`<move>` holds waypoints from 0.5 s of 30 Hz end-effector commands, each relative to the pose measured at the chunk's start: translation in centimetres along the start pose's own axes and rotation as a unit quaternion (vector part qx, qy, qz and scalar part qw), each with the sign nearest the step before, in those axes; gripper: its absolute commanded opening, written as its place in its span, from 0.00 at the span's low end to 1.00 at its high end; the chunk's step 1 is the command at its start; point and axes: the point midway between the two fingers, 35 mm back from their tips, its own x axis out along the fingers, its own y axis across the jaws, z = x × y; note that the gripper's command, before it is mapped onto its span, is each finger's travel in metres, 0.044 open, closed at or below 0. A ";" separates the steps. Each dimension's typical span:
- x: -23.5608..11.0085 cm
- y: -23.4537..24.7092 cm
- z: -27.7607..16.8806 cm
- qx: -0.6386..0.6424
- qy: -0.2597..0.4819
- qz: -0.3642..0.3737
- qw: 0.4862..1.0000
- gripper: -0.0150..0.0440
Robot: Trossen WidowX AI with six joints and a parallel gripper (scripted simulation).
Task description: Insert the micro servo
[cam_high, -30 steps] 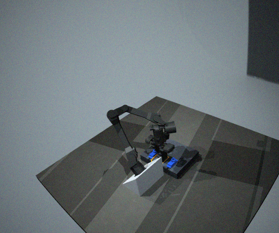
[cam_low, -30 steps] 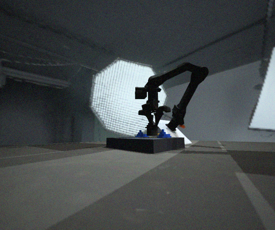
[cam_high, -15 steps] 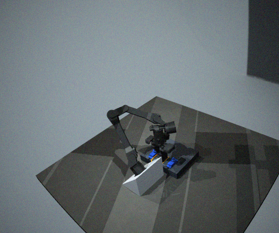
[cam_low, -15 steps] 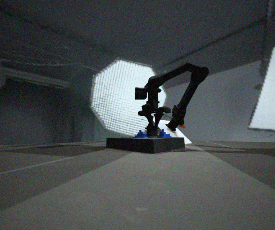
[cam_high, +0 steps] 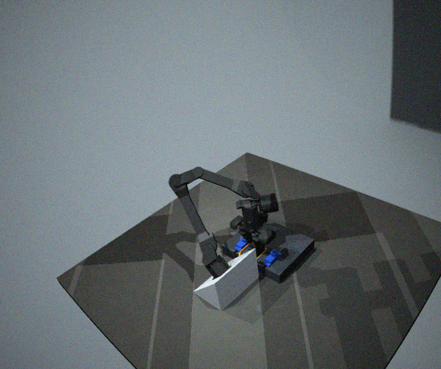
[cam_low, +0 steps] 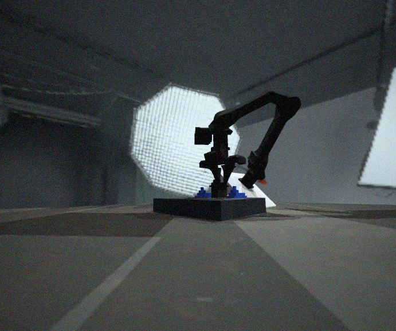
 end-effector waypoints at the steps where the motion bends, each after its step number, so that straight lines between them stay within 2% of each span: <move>1: 0.5 0.1 0.2 -0.004 -0.001 0.002 1.000 0.25; 15: 1.5 0.1 0.2 -0.004 -0.001 0.002 1.000 0.25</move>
